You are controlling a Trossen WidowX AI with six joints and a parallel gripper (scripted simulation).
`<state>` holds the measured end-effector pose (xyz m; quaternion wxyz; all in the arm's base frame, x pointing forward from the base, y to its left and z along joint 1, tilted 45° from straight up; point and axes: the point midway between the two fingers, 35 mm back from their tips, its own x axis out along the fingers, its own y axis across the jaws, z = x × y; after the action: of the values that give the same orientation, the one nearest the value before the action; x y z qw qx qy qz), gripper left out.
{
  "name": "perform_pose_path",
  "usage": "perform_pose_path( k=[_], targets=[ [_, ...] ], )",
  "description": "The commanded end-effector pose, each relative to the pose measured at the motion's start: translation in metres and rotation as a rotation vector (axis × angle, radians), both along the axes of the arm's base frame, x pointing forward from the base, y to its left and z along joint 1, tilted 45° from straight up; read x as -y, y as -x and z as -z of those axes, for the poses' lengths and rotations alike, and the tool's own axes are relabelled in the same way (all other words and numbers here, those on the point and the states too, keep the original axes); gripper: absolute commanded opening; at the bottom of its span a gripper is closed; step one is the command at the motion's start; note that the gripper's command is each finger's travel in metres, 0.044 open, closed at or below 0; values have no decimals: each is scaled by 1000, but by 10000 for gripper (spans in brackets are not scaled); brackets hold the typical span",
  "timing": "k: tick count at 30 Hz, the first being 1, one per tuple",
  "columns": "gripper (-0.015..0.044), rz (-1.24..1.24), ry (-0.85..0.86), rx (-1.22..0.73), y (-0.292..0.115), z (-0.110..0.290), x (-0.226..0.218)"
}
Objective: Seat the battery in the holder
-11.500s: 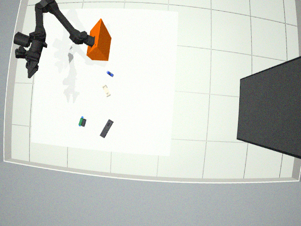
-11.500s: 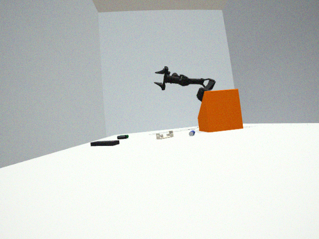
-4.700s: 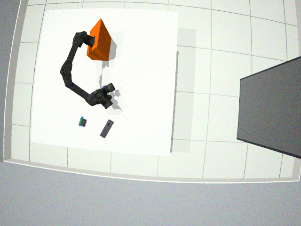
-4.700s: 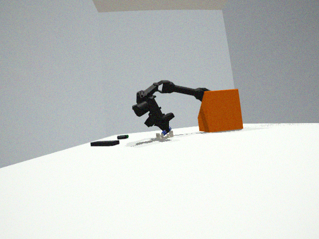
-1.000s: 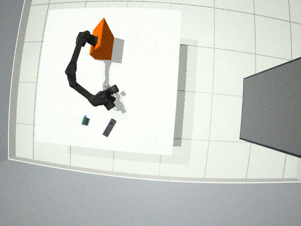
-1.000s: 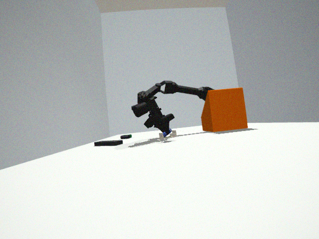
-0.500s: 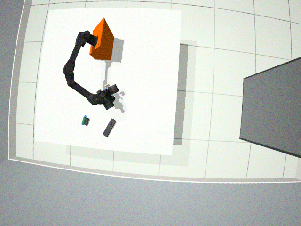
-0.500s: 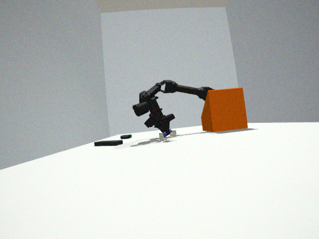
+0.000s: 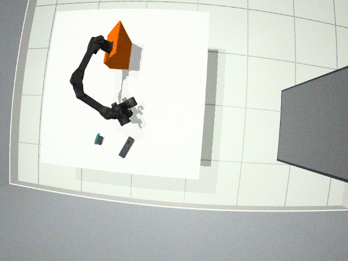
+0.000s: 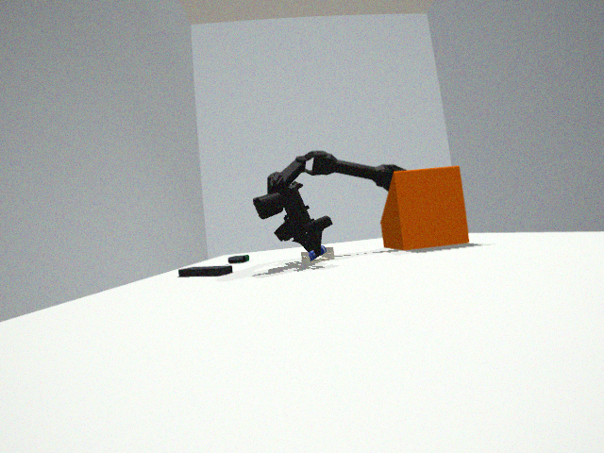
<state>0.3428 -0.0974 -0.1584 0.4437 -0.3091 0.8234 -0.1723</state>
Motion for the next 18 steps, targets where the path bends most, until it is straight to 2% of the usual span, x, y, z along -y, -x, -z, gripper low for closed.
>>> perform_pose_path(
  k=[1, 18],
  targets=[
    [85, -6, -15, 30, -4, 5, -1],
    [85, -38, -40, 65, -2, 5, 1]
  ],
)
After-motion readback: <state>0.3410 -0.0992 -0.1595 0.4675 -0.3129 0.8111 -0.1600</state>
